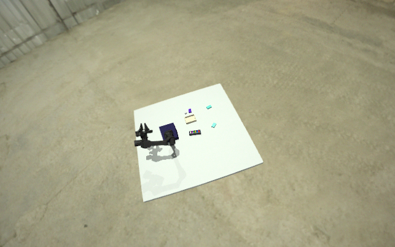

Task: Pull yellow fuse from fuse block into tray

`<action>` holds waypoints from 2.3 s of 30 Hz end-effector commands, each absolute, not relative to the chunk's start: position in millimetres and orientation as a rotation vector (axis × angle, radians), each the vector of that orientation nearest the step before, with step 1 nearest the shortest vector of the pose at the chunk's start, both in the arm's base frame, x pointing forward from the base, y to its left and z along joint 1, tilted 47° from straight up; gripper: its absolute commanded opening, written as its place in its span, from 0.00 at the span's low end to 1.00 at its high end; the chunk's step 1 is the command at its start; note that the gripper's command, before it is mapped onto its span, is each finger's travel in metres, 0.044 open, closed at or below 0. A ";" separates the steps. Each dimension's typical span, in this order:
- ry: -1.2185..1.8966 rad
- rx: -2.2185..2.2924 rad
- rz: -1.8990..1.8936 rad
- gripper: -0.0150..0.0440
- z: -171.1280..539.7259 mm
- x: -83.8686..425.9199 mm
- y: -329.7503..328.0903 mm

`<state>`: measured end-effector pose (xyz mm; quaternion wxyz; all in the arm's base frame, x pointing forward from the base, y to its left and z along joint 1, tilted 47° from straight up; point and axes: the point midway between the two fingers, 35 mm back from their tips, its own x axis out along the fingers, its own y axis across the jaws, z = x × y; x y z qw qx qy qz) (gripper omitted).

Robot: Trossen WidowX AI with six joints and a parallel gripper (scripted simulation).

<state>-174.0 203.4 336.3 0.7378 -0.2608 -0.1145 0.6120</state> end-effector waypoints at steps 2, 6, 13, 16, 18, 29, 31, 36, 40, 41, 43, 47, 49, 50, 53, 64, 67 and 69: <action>-0.251 -0.588 1.332 0.54 334.5 -172.2 206.2; -0.239 -0.711 1.238 0.38 320.2 -156.1 227.6; -0.163 -1.003 1.007 0.38 285.0 -98.2 272.7; -0.112 -1.132 0.886 0.38 268.0 -63.3 289.5; -0.068 -1.215 0.810 0.38 256.5 -38.1 297.7; 0.304 -1.606 0.471 0.38 193.0 111.9 293.2; 0.393 -1.661 0.426 0.38 181.4 138.6 282.9; 0.638 -1.772 0.342 0.38 152.5 200.1 244.8; 0.854 -1.826 0.305 0.38 129.6 241.1 203.2; 0.911 -1.834 0.301 0.38 123.5 249.8 191.2; 1.025 -1.842 0.297 0.38 111.5 264.7 166.6; 1.255 -1.829 0.312 0.38 87.9 286.2 113.4; 1.370 -1.807 0.330 0.38 76.2 292.5 85.3; 1.426 -1.793 0.342 0.38 70.6 294.7 71.0; 1.586 -1.741 0.387 0.38 55.6 298.3 27.7; 1.803 -1.621 0.483 0.38 34.1 290.2 -36.9; 1.803 -1.621 0.483 0.38 34.0 290.2 -37.0; 1.803 -1.621 0.483 0.38 33.5 290.2 -37.6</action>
